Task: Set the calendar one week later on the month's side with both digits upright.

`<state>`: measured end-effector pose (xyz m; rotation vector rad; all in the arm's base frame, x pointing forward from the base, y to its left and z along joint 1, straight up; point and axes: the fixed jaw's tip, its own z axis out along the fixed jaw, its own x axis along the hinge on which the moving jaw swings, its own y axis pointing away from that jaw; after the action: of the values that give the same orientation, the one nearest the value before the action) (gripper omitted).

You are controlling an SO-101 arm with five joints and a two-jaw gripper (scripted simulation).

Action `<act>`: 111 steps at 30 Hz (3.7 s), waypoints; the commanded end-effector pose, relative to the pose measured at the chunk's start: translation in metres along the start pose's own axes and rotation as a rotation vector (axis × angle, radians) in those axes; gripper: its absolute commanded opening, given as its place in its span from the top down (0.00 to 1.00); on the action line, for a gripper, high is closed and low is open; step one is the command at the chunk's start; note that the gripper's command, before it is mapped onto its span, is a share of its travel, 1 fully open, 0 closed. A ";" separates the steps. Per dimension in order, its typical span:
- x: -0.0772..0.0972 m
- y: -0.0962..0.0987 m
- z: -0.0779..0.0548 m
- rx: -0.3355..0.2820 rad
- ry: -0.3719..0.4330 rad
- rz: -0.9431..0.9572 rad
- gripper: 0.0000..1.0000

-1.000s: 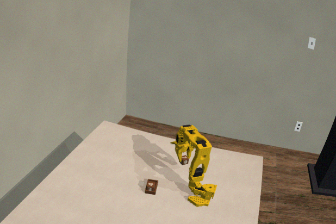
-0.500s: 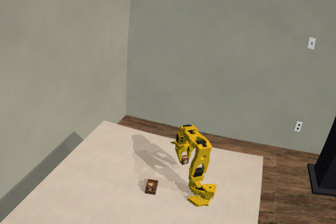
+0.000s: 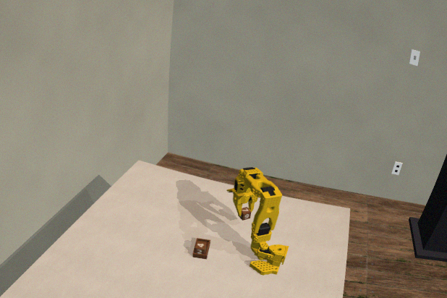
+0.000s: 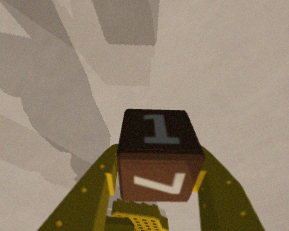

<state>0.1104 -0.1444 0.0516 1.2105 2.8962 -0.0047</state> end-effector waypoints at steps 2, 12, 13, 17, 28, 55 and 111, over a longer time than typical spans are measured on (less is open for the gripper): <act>-0.004 -0.003 -0.006 0.007 -0.049 0.019 1.00; -0.005 -0.003 0.000 0.007 -0.049 0.019 1.00; -0.005 -0.003 0.000 0.007 -0.049 0.019 1.00; -0.005 -0.003 0.000 0.007 -0.049 0.019 1.00; -0.005 -0.003 0.005 0.007 -0.049 0.019 1.00; -0.005 -0.003 0.013 0.007 -0.049 0.019 1.00; -0.006 -0.003 0.031 0.007 -0.049 0.019 1.00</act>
<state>0.1123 -0.1471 0.0189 1.2009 2.8731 -0.0292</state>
